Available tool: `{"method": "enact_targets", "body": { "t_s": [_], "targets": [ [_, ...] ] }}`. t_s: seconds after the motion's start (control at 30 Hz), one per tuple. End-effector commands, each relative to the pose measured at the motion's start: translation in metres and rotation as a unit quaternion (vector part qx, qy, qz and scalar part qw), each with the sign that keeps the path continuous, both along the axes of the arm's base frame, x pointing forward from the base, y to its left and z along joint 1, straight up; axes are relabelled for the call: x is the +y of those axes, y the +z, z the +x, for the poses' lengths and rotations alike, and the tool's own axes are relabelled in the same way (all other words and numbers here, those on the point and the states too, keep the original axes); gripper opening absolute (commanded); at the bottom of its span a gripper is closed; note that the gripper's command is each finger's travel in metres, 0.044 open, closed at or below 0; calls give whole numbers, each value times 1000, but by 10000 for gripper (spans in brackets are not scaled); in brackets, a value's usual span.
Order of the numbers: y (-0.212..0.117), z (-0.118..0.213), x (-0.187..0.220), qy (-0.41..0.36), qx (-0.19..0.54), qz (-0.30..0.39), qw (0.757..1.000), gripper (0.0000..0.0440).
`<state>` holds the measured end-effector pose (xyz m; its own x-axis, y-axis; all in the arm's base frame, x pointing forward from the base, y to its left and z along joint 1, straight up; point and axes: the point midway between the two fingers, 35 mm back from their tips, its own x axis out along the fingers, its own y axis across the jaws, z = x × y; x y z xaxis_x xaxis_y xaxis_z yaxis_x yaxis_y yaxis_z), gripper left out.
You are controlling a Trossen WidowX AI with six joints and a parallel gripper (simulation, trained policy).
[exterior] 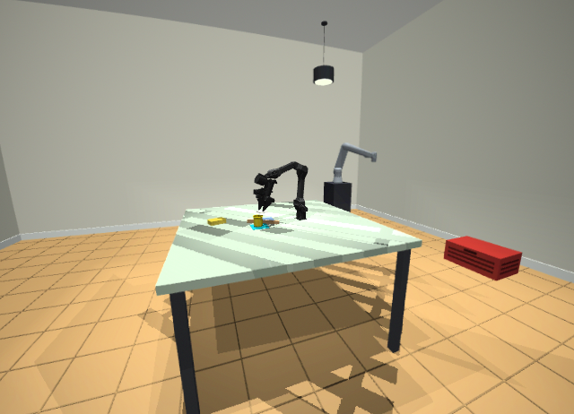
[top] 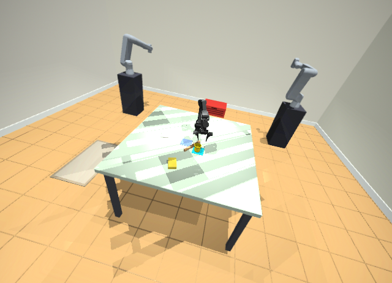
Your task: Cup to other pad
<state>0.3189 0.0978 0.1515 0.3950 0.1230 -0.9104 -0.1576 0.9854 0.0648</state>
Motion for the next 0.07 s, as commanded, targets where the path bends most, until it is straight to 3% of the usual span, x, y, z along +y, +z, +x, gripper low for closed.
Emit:
{"method": "enact_targets", "body": {
  "t_s": [0.0, 0.03],
  "targets": [
    [11, 3, -2, -8, -10, 7, 1000, 404],
    [14, 4, -3, -11, -14, 8, 1000, 427]
  ]
}}
